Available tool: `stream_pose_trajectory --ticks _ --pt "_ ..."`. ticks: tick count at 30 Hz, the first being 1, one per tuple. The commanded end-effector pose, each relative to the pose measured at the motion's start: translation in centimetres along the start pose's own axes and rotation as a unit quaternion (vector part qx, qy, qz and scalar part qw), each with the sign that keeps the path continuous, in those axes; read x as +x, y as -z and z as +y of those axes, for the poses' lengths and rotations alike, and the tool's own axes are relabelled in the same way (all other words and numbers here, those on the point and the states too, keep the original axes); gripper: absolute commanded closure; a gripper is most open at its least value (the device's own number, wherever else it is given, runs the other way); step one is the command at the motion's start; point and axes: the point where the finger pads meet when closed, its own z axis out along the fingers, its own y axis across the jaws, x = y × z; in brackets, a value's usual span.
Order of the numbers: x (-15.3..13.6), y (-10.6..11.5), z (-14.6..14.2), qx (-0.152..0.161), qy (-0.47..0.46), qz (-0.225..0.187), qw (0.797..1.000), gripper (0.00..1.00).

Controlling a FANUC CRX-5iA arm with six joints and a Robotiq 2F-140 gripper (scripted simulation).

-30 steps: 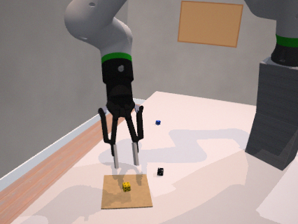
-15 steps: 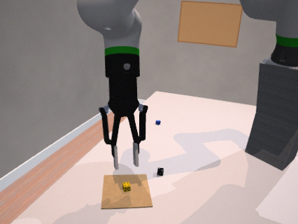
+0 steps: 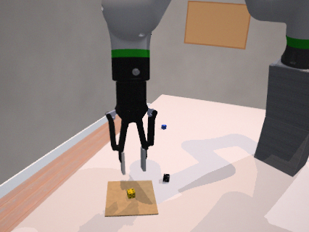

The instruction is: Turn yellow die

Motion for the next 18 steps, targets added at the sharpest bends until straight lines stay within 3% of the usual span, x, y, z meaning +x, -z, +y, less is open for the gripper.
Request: stream_pose_trajectory --ticks 1,8,9,18 --pt "-0.4 0.1 -0.3 0.003 -0.001 0.050 0.999 0.60" --pt "-1.6 0.2 -0.8 0.011 0.003 0.063 0.998 0.60" --pt "-1.6 0.2 -0.8 0.011 0.003 0.063 0.998 0.00" --pt "-1.6 0.2 -0.8 0.011 0.003 0.063 0.998 0.00"
